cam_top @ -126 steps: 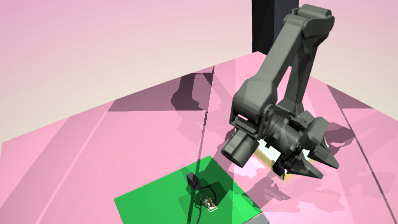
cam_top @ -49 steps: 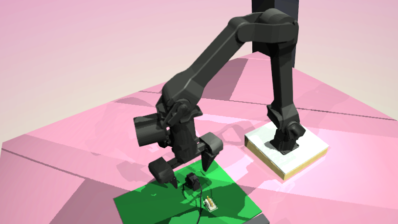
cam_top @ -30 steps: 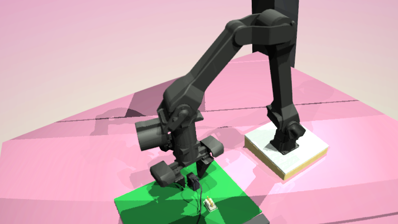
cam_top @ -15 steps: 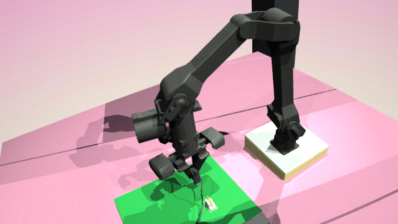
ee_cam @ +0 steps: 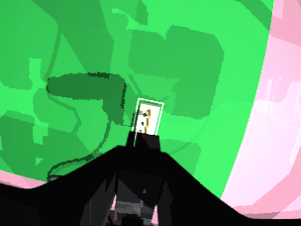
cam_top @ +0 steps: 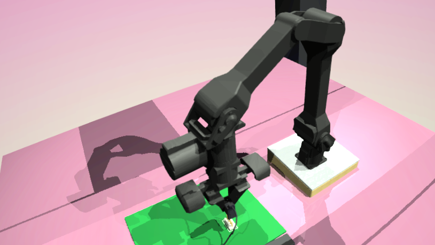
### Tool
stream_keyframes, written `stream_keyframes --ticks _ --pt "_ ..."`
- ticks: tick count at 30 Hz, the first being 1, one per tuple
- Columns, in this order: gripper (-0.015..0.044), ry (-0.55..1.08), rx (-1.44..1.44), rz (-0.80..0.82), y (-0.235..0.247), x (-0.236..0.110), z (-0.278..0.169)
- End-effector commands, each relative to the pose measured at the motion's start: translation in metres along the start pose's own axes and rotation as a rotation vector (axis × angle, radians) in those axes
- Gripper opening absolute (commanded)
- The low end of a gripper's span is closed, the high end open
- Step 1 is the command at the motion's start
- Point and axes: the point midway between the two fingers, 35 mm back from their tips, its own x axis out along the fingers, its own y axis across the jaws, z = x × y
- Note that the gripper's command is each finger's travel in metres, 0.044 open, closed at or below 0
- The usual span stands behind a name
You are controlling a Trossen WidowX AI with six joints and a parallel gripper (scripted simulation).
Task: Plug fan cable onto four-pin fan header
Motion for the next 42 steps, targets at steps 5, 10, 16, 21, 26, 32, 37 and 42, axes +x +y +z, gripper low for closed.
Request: stream_keyframes --ticks 5,10,16,21,26,32,37,42 --pt "0.0000 -0.002 0.030 -0.003 -0.002 0.001 -0.001" --pt "0.0000 -0.002 0.030 -0.003 -0.002 0.001 -0.001" --pt "0.0000 -0.002 0.034 -0.003 -0.002 -0.001 0.004" --pt "0.0000 -0.002 0.031 -0.003 -0.002 -0.001 0.005" --pt "0.0000 -0.002 0.029 -0.003 -0.002 -0.001 0.005" --pt "0.0000 -0.002 0.026 -0.003 -0.003 0.002 0.006" --pt "0.0000 -0.002 0.026 -0.003 -0.003 0.021 0.006" --pt "0.0000 -0.002 0.026 -0.003 -0.003 0.021 0.006"
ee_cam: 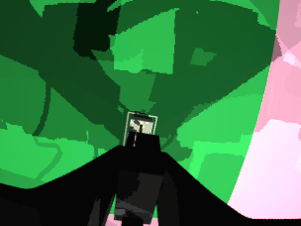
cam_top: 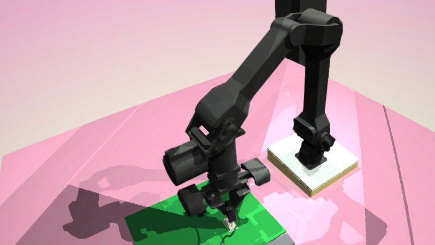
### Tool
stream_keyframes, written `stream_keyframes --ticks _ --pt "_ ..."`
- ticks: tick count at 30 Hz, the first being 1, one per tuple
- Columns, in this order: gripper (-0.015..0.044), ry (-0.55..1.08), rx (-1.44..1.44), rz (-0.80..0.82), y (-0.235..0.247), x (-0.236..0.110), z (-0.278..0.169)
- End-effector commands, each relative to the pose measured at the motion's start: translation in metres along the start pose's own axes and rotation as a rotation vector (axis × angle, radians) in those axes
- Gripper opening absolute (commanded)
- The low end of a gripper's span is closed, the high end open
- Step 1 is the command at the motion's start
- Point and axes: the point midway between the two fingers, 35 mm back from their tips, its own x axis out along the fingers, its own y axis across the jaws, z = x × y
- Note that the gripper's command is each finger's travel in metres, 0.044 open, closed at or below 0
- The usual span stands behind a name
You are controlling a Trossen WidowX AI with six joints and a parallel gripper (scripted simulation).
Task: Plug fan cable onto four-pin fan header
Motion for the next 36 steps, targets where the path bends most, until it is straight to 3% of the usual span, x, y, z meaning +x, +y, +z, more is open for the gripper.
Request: stream_keyframes --ticks 1,36 --pt "0.0000 -0.001 0.000 0.003 0.0007 0.0009 0.0001" --pt "0.0000 -0.001 0.008 0.003 0.0013 0.0050 0.0000"
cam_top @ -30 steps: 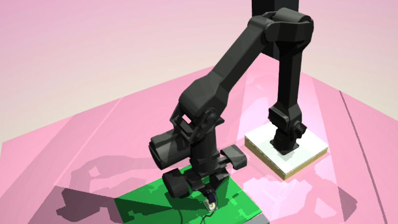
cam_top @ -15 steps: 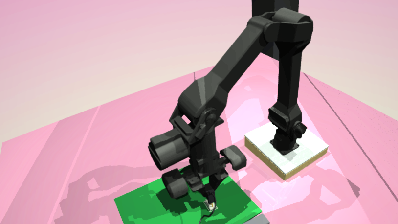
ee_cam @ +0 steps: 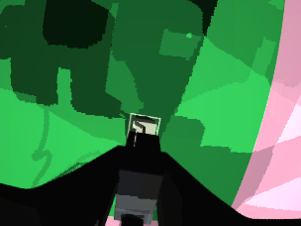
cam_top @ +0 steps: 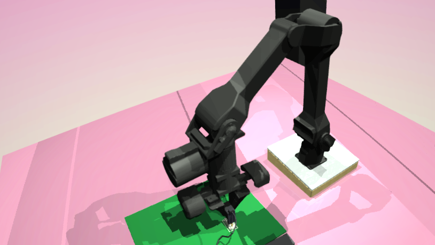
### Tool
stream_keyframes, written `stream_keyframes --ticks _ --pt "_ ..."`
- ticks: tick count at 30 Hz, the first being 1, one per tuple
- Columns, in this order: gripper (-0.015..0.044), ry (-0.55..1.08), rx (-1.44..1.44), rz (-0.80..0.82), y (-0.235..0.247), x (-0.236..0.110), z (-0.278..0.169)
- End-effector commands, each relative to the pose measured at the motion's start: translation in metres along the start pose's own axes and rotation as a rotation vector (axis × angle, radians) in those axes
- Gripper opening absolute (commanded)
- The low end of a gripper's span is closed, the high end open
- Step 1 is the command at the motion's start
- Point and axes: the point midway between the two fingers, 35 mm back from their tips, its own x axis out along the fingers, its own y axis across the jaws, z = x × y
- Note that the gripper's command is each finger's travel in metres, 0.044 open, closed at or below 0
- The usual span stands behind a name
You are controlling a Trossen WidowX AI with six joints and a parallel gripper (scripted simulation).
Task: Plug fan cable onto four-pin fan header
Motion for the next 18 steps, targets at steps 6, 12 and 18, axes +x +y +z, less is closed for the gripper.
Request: stream_keyframes --ticks 6,12,18 --pt "0.0000 -0.001 0.005 0.000 -0.0001 0.0024 0.0002" --pt "0.0000 -0.001 0.005 0.000 -0.0001 0.0037 0.0002" --pt "0.0000 -0.001 0.004 0.000 -0.0001 0.0044 0.0002"
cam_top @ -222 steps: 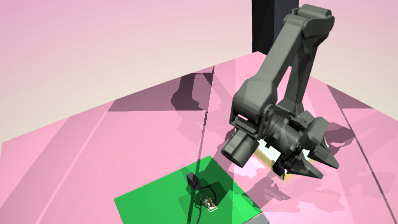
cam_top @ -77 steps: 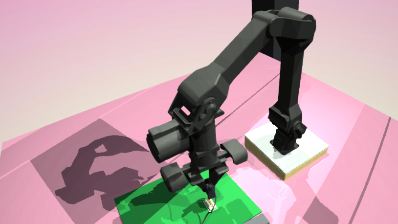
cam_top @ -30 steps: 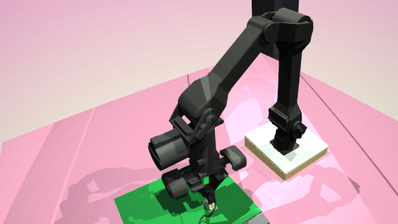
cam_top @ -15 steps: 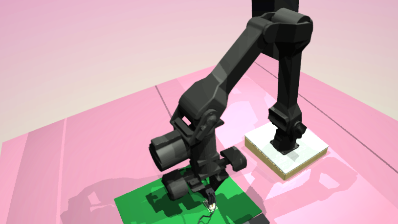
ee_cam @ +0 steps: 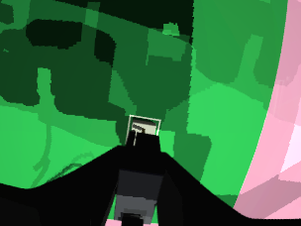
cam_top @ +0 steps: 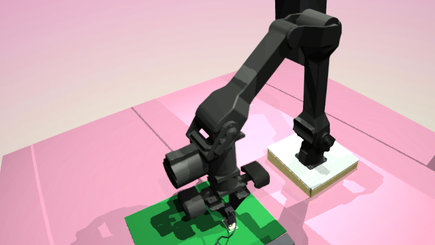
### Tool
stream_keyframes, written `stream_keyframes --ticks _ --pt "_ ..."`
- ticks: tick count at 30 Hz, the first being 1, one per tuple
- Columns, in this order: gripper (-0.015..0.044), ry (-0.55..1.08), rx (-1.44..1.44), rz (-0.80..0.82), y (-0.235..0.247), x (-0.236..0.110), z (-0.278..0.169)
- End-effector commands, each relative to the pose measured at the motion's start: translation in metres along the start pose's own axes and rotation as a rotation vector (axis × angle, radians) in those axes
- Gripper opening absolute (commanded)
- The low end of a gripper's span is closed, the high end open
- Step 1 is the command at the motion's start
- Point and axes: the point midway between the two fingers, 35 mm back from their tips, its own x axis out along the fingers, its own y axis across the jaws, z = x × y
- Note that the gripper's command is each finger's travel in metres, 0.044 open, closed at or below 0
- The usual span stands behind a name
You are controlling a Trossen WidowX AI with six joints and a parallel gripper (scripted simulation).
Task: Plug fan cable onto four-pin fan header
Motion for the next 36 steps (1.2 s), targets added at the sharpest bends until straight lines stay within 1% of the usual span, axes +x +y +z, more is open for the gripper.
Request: stream_keyframes --ticks 1,26,36 --pt "0.0000 -0.001 0.005 0.001 0.000 0.001 0.000" --pt "0.0000 -0.001 0.005 0.000 0.000 0.017 0.000" --pt "0.0260 0.000 0.000 0.000 0.000 0.014 0.000"
